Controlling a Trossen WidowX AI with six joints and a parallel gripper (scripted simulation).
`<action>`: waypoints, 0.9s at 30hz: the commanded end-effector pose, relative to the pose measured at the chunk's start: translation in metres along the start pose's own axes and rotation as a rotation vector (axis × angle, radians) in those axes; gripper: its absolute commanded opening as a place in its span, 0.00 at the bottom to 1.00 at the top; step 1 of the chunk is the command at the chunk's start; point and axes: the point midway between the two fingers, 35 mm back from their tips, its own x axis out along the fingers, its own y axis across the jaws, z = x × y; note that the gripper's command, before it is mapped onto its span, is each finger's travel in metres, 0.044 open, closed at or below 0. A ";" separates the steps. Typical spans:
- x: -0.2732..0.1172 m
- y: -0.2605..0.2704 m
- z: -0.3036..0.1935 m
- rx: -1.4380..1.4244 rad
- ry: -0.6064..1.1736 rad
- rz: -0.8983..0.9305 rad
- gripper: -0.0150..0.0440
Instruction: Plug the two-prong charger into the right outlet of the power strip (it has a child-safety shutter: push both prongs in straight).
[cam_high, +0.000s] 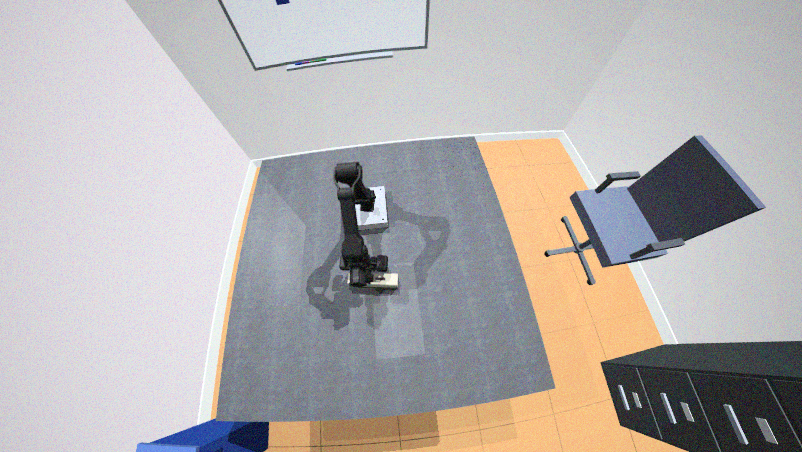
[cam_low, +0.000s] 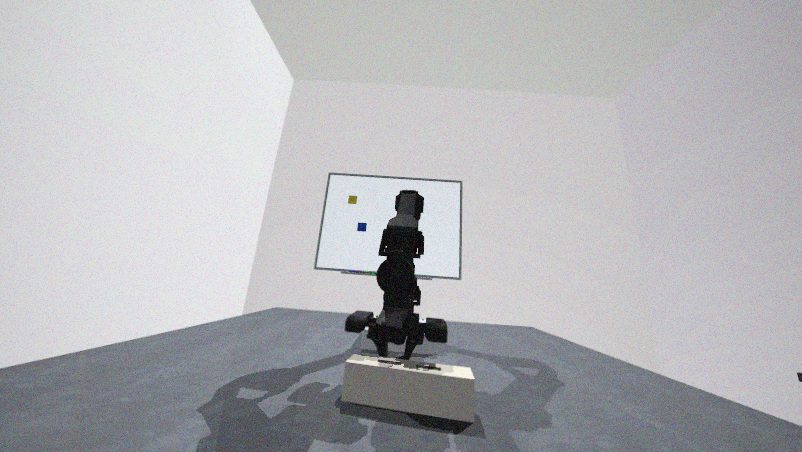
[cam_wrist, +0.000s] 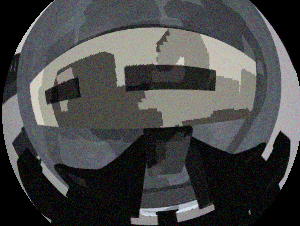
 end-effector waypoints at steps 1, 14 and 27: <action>-0.001 0.000 0.003 0.000 -0.005 0.003 0.25; -0.001 0.000 0.006 0.000 -0.006 0.003 0.25; -0.002 0.000 0.011 0.000 -0.006 0.003 0.25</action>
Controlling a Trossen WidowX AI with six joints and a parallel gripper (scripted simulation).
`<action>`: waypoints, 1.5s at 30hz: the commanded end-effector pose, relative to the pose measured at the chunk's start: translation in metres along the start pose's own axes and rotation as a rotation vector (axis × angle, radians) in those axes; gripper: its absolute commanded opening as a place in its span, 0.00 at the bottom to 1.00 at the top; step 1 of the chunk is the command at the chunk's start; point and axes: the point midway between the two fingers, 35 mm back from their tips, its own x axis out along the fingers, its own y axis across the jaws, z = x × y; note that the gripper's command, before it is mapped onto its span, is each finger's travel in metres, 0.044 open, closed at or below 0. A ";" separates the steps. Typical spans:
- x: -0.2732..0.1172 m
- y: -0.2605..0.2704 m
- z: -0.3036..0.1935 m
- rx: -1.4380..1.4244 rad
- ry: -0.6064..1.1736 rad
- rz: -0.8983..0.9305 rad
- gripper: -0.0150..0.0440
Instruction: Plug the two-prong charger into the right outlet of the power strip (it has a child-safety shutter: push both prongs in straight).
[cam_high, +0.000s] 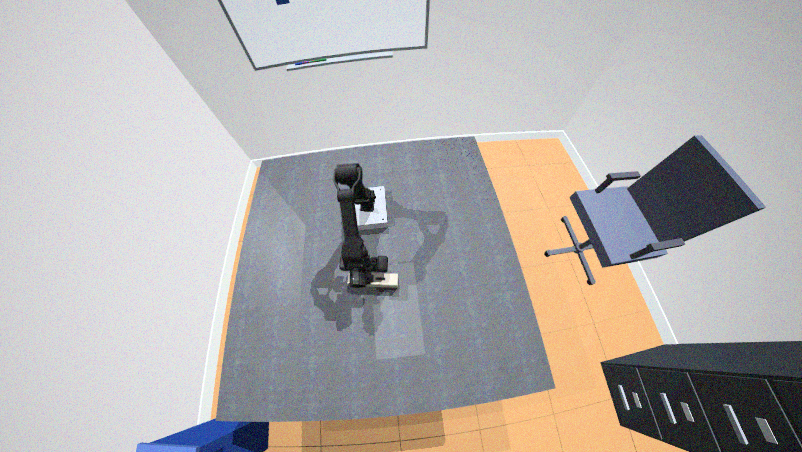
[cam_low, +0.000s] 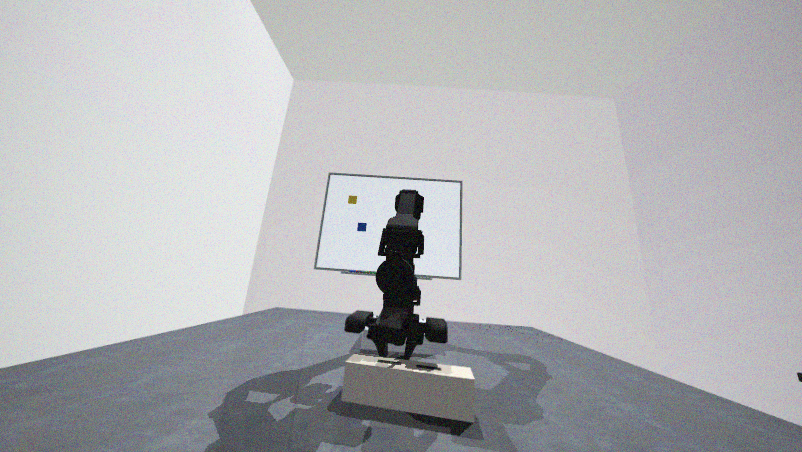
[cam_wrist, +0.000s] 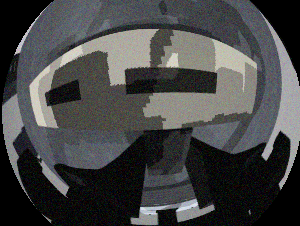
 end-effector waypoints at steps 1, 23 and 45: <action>-0.002 0.000 0.010 -0.001 -0.027 0.001 0.25; -0.002 0.000 0.019 -0.001 -0.028 0.001 0.25; 0.000 0.000 0.008 0.000 0.015 0.001 0.25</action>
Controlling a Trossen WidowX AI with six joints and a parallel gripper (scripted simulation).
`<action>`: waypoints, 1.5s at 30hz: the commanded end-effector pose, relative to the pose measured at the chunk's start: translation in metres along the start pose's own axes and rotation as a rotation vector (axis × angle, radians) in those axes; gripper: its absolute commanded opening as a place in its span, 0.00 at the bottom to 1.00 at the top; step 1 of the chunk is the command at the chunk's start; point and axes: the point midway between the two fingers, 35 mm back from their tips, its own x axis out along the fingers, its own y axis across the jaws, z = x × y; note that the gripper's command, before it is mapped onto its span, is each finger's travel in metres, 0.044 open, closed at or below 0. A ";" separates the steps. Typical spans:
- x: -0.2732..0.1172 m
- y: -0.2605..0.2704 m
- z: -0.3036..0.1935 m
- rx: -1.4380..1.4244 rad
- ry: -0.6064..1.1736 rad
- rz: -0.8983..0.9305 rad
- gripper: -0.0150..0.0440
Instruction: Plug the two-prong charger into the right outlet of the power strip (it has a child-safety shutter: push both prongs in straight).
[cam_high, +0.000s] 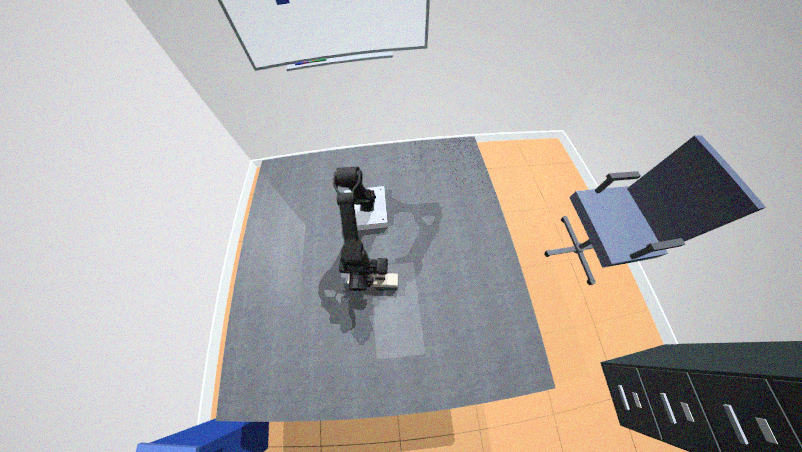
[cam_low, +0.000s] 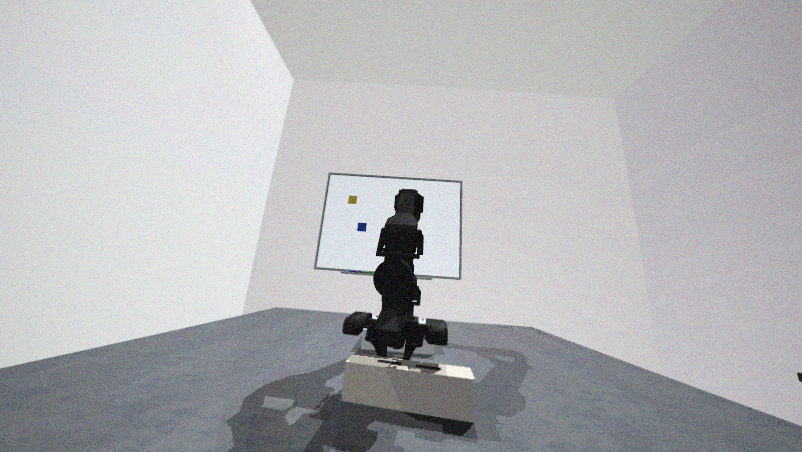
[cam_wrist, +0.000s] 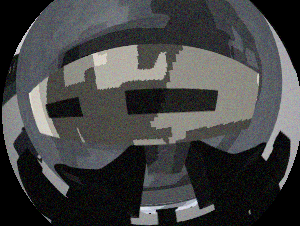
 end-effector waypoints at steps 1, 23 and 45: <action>0.000 0.000 0.000 0.000 -0.002 0.000 0.25; 0.000 0.000 0.000 0.000 -0.003 0.000 1.00; 0.001 0.000 -0.005 -0.001 -0.021 0.000 1.00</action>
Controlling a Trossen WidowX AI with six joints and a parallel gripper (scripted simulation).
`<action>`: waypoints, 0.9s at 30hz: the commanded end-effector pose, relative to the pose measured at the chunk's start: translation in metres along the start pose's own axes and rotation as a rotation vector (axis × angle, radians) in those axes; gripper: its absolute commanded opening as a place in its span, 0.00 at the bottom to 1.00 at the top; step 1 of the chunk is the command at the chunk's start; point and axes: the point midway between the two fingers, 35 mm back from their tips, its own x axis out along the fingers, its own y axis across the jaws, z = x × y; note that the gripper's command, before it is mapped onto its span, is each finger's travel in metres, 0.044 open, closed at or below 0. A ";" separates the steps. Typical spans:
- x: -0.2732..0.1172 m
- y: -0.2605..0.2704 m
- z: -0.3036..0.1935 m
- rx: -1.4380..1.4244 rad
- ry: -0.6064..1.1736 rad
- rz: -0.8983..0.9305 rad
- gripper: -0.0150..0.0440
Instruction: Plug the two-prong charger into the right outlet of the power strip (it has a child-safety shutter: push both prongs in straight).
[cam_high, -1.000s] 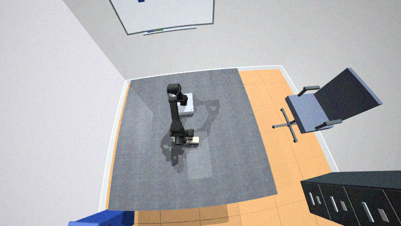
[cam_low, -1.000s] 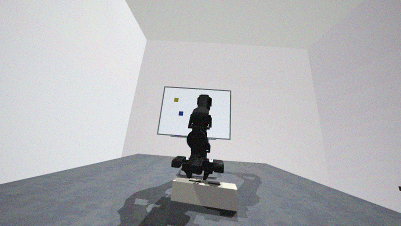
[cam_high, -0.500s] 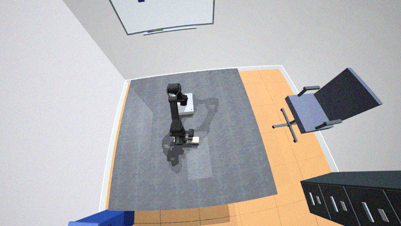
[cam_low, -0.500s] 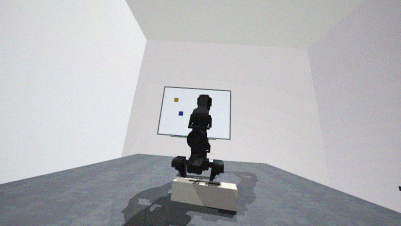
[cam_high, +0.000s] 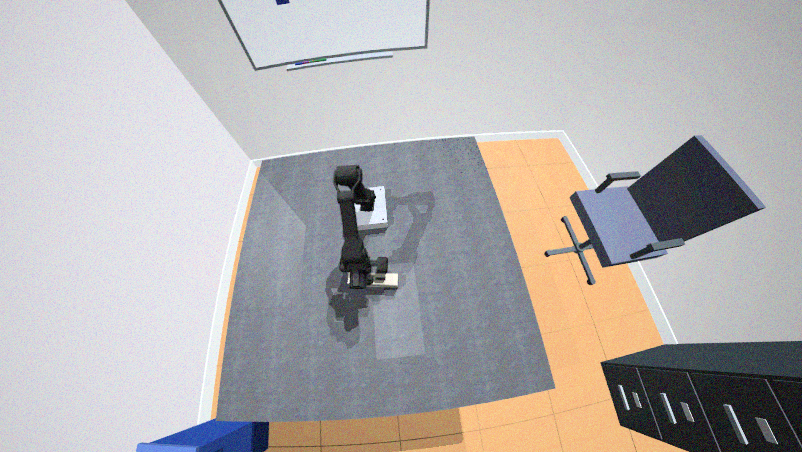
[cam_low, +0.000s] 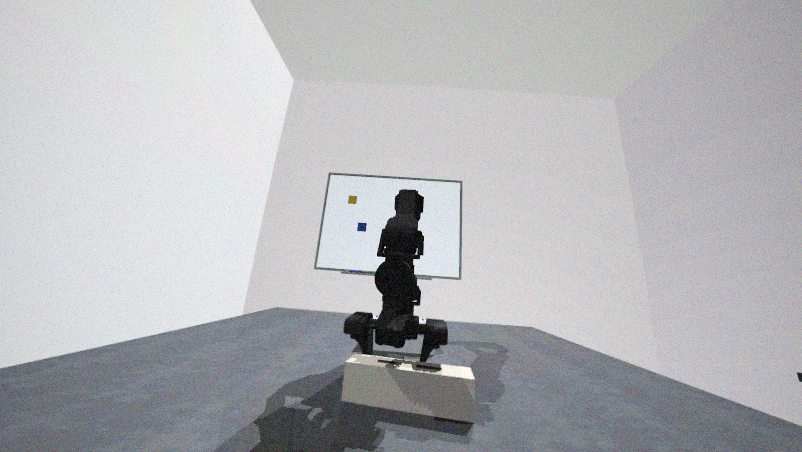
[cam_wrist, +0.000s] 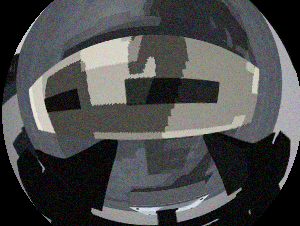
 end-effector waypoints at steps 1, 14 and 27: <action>0.000 0.000 -0.001 0.001 -0.007 -0.001 1.00; 0.000 0.000 -0.005 0.000 -0.018 -0.001 1.00; 0.001 0.000 -0.009 0.000 -0.025 -0.001 1.00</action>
